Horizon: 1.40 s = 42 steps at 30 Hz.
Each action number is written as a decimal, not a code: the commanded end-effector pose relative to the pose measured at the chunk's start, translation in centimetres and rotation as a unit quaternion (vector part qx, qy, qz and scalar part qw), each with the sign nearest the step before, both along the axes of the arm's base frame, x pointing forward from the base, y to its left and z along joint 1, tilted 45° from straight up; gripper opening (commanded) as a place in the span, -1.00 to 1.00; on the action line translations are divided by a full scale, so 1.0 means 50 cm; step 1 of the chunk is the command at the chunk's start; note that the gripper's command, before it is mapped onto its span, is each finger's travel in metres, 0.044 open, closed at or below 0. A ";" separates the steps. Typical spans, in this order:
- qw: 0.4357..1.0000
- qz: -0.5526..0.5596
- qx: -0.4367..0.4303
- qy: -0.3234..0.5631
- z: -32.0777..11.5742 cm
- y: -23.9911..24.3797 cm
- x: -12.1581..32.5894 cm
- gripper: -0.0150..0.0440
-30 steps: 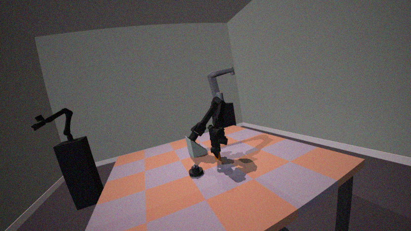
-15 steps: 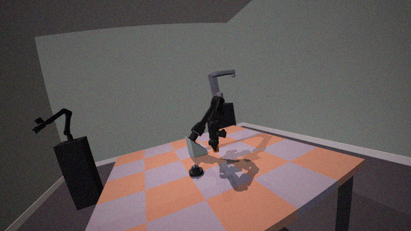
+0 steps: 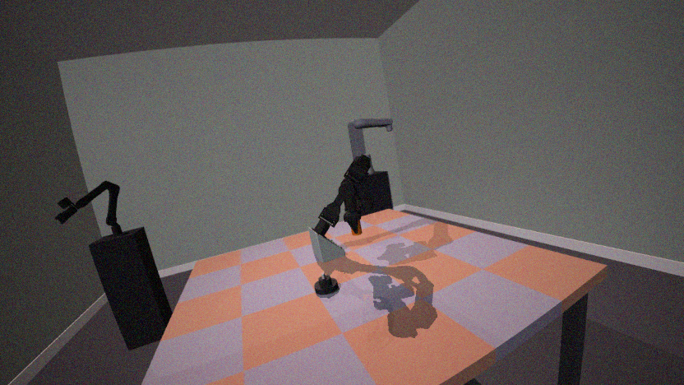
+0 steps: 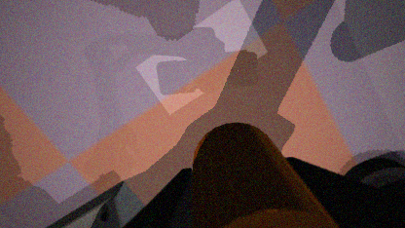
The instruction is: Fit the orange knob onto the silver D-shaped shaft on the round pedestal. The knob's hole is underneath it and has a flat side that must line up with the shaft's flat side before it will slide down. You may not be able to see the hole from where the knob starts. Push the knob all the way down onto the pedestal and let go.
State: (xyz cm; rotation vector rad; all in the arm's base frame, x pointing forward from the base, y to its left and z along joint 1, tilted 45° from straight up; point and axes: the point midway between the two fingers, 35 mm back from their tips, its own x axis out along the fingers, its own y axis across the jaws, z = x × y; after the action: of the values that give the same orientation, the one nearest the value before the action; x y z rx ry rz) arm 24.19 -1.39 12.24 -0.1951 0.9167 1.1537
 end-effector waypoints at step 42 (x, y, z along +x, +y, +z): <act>0.923 -0.245 -0.204 -0.216 0.128 -0.094 -0.007 -0.49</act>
State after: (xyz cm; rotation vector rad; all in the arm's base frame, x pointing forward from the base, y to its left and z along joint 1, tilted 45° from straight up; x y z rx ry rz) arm 23.90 -5.52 17.73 -0.4725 0.7683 0.5022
